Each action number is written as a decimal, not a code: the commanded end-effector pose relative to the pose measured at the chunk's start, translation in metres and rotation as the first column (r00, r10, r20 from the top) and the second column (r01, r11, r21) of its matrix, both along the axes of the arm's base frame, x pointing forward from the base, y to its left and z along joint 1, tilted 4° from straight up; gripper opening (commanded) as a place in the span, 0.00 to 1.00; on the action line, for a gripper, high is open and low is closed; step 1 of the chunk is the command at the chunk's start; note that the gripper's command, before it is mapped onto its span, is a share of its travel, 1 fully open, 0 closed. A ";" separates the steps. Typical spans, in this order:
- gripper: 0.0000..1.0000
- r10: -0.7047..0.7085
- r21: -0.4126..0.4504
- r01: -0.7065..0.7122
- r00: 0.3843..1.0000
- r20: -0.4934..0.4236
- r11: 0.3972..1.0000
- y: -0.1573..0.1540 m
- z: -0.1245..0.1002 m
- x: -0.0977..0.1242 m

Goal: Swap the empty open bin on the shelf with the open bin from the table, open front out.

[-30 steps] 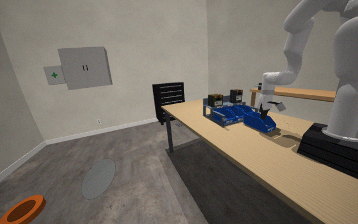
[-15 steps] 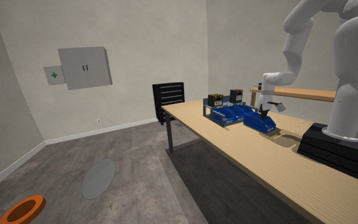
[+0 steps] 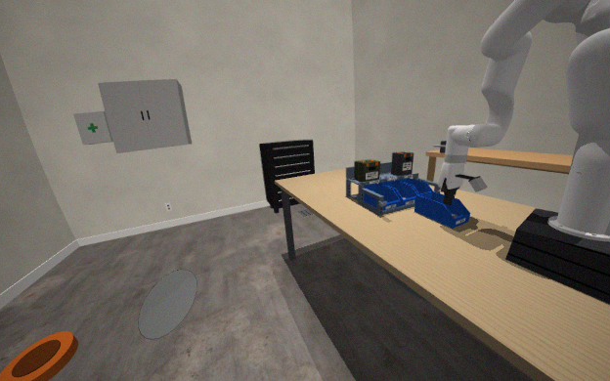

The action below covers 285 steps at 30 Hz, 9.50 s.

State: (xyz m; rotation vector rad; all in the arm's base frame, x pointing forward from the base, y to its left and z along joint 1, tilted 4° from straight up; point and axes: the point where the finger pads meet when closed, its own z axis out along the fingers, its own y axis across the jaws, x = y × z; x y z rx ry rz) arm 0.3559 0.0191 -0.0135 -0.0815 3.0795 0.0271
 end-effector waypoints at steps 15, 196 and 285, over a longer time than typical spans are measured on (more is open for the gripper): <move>0.00 0.000 0.000 0.000 1.000 0.004 1.000 0.000 -0.002 0.001; 0.00 0.485 -0.034 -0.485 0.874 0.005 0.874 0.053 0.101 0.051; 0.95 0.999 -0.083 -0.997 0.004 -0.041 0.000 0.186 0.056 0.123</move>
